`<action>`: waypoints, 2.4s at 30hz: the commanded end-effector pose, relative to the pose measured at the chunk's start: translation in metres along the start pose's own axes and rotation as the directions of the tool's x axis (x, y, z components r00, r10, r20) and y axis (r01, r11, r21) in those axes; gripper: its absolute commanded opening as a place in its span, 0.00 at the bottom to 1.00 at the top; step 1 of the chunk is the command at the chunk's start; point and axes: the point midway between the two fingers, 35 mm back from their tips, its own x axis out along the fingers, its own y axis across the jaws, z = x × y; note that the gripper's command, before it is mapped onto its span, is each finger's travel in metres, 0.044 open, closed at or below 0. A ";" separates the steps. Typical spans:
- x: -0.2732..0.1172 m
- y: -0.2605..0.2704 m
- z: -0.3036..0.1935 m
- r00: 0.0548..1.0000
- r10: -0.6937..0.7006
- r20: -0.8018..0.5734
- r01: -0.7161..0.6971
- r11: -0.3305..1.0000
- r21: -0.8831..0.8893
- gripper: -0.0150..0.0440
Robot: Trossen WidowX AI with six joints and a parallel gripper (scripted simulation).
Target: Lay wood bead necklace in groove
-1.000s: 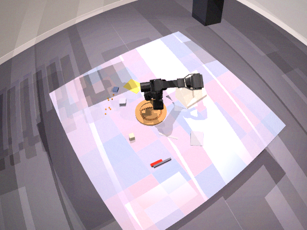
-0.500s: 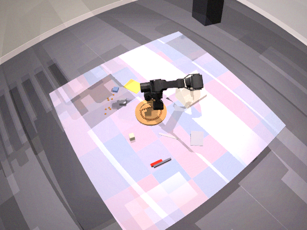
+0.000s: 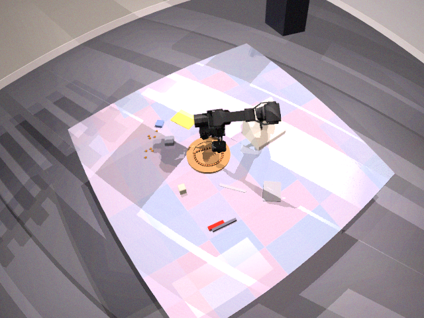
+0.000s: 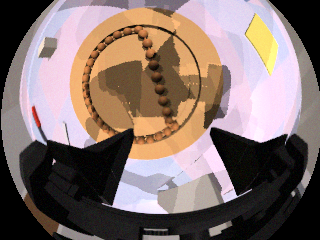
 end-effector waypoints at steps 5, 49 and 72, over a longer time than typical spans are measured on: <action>-0.001 0.000 0.001 1.000 -0.004 0.002 0.004 1.000 -0.005 1.00; -0.016 0.032 0.104 1.000 -0.002 0.015 0.009 0.888 -0.460 0.46; 0.004 0.032 0.104 1.000 -0.005 0.012 0.010 0.886 -0.464 0.37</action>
